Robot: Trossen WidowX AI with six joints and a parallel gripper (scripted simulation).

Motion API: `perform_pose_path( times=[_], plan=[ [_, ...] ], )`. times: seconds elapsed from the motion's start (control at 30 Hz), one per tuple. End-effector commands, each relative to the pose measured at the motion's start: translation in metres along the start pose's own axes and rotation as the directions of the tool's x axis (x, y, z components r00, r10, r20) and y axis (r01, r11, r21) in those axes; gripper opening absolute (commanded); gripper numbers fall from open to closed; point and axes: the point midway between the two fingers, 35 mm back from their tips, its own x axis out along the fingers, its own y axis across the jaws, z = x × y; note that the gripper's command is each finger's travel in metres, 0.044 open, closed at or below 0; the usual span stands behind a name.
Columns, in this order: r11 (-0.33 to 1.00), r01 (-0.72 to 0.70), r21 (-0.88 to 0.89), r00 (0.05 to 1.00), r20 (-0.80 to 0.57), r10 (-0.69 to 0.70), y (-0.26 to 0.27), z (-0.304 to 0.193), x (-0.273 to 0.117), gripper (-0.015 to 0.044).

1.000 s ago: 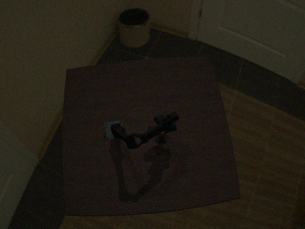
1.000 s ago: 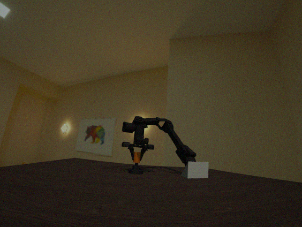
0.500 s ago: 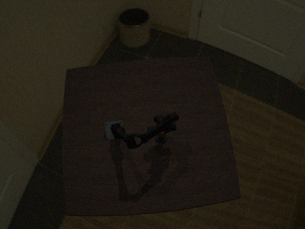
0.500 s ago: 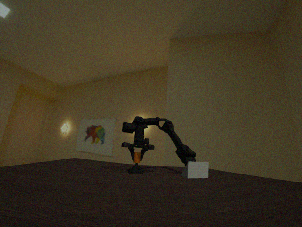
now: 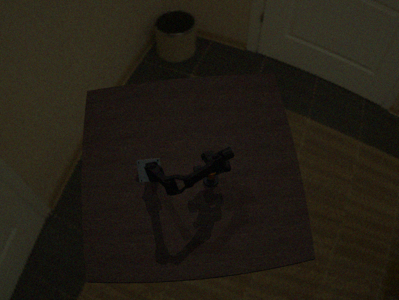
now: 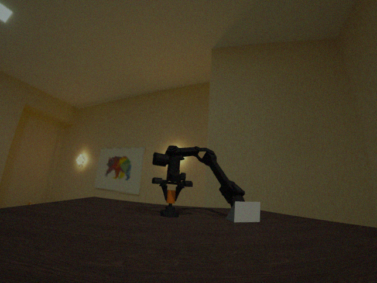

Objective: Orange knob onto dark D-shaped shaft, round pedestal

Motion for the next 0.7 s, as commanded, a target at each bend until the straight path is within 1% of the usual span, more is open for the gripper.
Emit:
perform_pose_path(
  times=[0.0,0.13,0.3,0.67],
  plan=[
    [1.0,0.004,-0.001,1.0,0.001,-0.004,0.0,0.0011,-0.0035,0.0],
    [1.0,0.004,-0.026,1.0,0.001,-0.004,0.0003,0.002,-0.0047,0.0],
    [0.98,0.004,-0.198,1.0,0.001,-0.004,0.0002,0.0033,-0.004,0.0],
    [0.978,0.004,-0.209,1.0,0.001,-0.004,0.0,0.0019,-0.0005,0.0]
  ],
)
